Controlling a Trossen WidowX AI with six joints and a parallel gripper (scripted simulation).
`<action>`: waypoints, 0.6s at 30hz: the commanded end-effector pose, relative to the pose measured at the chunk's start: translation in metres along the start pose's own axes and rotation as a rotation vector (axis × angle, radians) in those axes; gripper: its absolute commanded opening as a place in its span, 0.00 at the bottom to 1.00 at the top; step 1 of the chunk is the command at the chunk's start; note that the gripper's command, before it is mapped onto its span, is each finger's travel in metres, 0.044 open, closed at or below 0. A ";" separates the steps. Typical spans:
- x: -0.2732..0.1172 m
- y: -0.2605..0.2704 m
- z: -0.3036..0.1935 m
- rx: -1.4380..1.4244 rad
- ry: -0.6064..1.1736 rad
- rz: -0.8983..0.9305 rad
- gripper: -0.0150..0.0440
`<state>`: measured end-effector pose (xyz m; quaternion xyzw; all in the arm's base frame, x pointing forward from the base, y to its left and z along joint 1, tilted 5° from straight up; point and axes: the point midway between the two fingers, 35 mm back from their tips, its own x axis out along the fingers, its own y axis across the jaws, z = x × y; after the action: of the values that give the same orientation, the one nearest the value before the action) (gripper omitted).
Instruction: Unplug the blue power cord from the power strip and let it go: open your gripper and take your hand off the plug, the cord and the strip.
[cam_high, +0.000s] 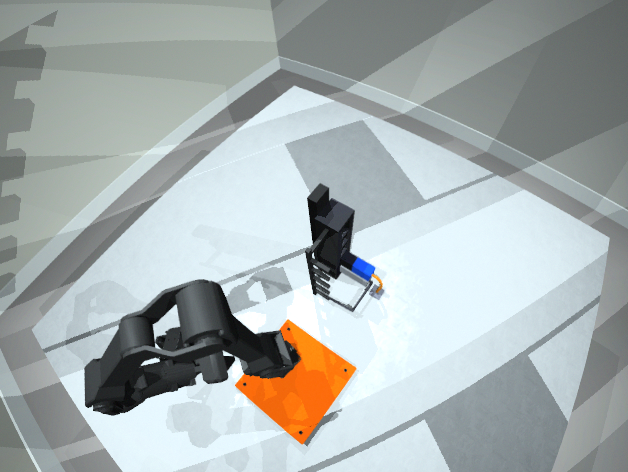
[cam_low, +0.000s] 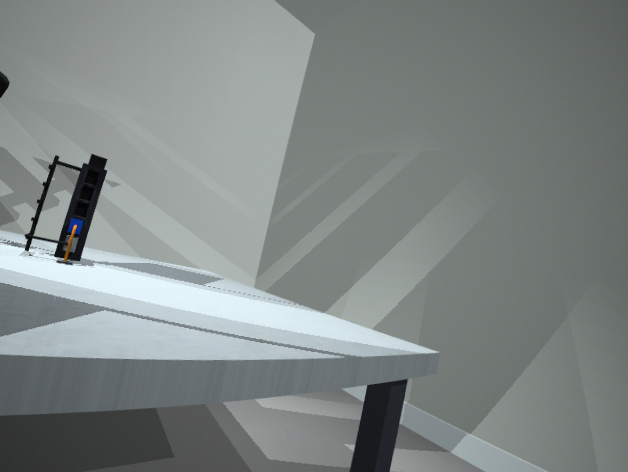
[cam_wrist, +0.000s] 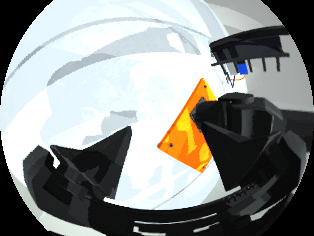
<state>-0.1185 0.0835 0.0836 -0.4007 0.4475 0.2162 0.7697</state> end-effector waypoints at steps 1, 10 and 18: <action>0.000 0.000 0.000 0.002 0.002 0.000 0.89; 0.000 0.021 0.029 0.177 0.138 0.043 0.53; 0.008 0.029 0.074 0.348 0.257 0.064 0.53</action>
<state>-0.1032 0.1461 0.0838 -0.2927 0.5645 0.1196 0.7625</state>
